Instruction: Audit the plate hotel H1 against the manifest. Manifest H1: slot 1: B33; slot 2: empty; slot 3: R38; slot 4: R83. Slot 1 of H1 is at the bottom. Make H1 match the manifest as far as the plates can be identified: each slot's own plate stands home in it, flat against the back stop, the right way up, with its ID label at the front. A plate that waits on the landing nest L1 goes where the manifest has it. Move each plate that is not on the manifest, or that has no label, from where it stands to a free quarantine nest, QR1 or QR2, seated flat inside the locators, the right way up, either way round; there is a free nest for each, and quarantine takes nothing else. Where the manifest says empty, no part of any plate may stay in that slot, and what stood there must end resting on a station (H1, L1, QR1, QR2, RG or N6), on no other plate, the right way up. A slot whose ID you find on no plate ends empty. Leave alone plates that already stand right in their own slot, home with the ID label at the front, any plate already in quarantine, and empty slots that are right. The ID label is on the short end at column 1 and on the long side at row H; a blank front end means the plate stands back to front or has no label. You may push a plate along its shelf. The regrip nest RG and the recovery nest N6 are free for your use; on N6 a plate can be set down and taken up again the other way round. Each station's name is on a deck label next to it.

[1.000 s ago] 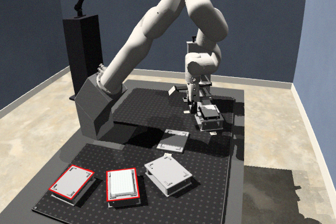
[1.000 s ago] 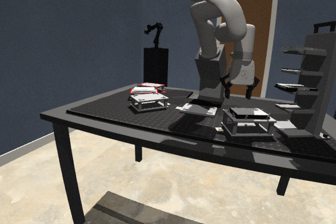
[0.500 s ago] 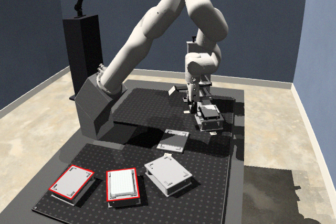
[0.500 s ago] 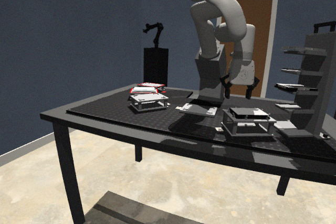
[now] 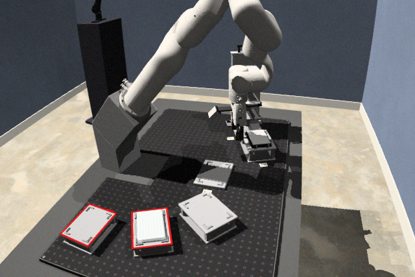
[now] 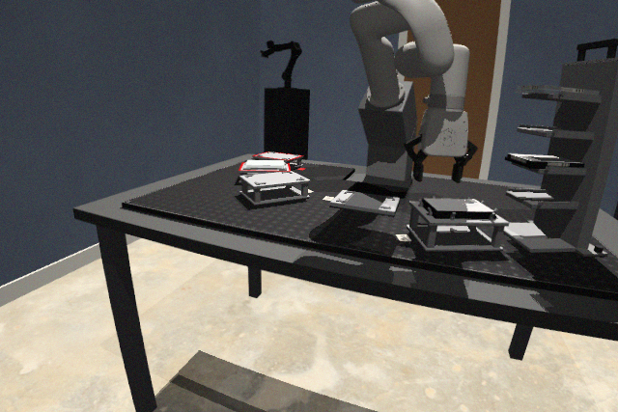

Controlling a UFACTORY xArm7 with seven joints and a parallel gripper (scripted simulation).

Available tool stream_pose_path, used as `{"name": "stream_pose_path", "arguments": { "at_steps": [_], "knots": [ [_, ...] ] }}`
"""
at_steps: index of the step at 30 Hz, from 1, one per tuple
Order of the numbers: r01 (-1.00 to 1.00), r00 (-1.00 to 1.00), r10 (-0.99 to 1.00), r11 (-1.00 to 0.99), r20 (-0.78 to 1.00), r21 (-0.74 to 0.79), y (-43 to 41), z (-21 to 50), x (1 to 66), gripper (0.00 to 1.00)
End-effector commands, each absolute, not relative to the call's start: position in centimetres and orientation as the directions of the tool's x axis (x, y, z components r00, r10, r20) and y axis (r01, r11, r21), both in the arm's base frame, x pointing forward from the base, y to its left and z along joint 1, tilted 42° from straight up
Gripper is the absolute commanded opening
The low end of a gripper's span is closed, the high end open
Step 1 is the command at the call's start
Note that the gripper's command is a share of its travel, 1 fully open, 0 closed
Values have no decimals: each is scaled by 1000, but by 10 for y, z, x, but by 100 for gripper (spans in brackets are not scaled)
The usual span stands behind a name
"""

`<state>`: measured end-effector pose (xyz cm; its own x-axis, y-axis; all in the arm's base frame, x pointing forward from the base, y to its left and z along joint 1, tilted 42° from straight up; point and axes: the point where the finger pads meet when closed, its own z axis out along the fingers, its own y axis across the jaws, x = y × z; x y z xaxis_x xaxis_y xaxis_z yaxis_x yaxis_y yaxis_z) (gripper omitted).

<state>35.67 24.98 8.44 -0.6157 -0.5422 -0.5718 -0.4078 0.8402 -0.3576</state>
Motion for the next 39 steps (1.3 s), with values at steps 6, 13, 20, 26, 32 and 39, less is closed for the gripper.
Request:
{"name": "stream_pose_path", "arguments": {
  "at_steps": [6,13,20,26,32,39],
  "knots": [
    [-409,-614,-543,840,-573,-357,251,85,357,100],
    [-409,-614,-543,840,-573,-357,251,91,351,100],
    [-409,-614,-543,840,-573,-357,250,98,344,100],
    [-409,-614,-543,840,-573,-357,250,106,338,100],
    [-409,-614,-543,840,-573,-357,250,111,333,100],
    [-409,-614,-543,840,-573,-357,250,119,325,100]
  ]
}}
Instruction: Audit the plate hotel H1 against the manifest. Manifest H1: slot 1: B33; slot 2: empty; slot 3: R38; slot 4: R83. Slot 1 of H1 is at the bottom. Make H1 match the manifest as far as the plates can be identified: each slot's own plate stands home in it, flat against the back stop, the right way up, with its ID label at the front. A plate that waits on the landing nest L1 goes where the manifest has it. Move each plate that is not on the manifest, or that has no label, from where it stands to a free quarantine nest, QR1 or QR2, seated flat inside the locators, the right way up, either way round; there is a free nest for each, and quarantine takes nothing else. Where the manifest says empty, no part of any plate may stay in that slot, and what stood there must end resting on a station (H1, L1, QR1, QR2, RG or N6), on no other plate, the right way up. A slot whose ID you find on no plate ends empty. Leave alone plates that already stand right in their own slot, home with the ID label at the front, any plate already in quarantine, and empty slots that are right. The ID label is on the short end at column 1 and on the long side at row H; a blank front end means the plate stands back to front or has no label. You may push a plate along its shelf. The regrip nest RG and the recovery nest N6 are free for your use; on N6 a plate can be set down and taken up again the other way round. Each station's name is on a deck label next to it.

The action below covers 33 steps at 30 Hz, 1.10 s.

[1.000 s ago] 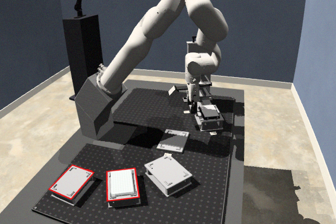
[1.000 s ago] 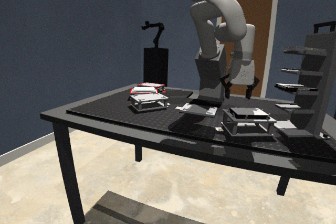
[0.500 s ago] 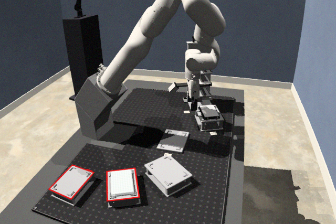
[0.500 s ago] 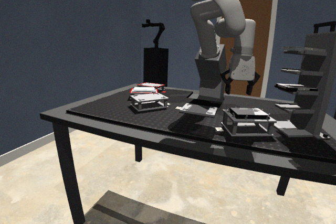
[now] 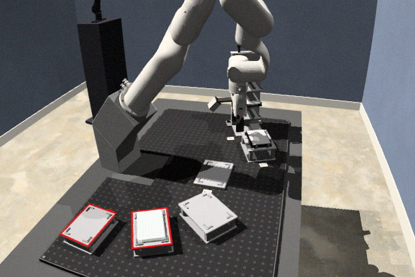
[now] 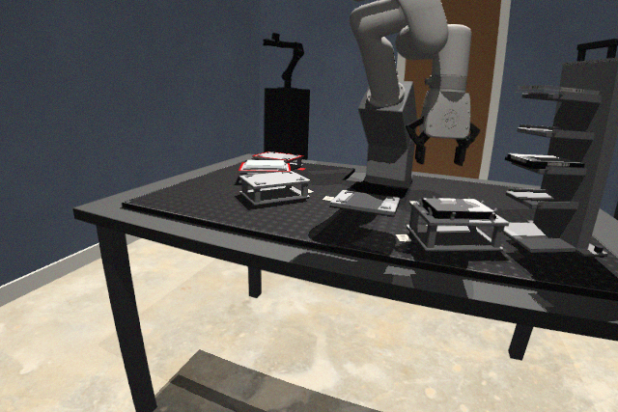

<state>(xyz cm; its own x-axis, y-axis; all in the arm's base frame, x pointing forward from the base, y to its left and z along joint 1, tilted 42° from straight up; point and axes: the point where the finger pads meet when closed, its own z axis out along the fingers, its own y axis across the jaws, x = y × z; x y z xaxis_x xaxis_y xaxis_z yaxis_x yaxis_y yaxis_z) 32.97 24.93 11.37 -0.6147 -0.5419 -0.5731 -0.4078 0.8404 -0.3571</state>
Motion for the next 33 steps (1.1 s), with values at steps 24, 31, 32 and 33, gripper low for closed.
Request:
{"name": "stream_pose_path", "arguments": {
  "at_steps": [24,31,32,33],
  "knots": [
    [-409,-614,-542,840,-573,-357,250,129,316,100],
    [-409,-614,-542,840,-573,-357,250,142,305,100],
    [-409,-614,-542,840,-573,-357,250,144,303,100],
    [-409,-614,-542,840,-574,-357,250,147,301,100]
  ]
}}
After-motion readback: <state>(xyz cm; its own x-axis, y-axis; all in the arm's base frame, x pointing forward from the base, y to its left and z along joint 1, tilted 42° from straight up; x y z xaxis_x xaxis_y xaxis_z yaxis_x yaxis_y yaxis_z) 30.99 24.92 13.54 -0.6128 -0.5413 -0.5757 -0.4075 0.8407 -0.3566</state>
